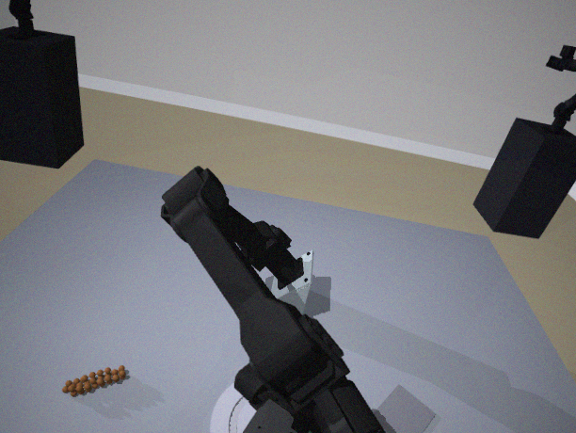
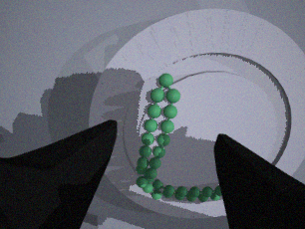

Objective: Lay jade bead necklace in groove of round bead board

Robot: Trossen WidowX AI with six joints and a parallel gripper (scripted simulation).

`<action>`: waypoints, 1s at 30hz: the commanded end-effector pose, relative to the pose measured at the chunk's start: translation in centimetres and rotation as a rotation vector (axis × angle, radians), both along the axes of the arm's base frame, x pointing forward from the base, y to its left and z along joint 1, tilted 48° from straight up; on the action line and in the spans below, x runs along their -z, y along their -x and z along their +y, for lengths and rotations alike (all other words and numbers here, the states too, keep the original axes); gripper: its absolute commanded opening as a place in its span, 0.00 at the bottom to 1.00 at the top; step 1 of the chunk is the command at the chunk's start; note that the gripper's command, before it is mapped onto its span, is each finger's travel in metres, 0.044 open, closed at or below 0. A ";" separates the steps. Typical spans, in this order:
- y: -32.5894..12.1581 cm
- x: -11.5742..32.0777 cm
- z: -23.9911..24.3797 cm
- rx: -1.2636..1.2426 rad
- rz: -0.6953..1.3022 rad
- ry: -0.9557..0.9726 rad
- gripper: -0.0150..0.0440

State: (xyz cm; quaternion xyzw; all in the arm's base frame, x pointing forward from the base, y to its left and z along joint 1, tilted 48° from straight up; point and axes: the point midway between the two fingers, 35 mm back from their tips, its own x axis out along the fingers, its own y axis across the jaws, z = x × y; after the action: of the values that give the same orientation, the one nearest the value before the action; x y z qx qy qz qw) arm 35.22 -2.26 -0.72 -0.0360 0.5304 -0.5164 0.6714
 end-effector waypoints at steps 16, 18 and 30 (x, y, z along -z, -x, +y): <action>0.2 0.9 -1.2 0.020 -0.019 -0.001 0.68; 0.3 1.1 -1.4 0.020 -0.018 -0.001 0.68; 0.6 2.4 -2.8 0.020 -0.017 0.001 0.68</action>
State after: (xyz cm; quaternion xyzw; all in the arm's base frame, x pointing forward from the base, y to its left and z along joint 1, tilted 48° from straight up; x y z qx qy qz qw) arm 34.78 -4.77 -2.76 -0.0225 0.5240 -0.5246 0.6707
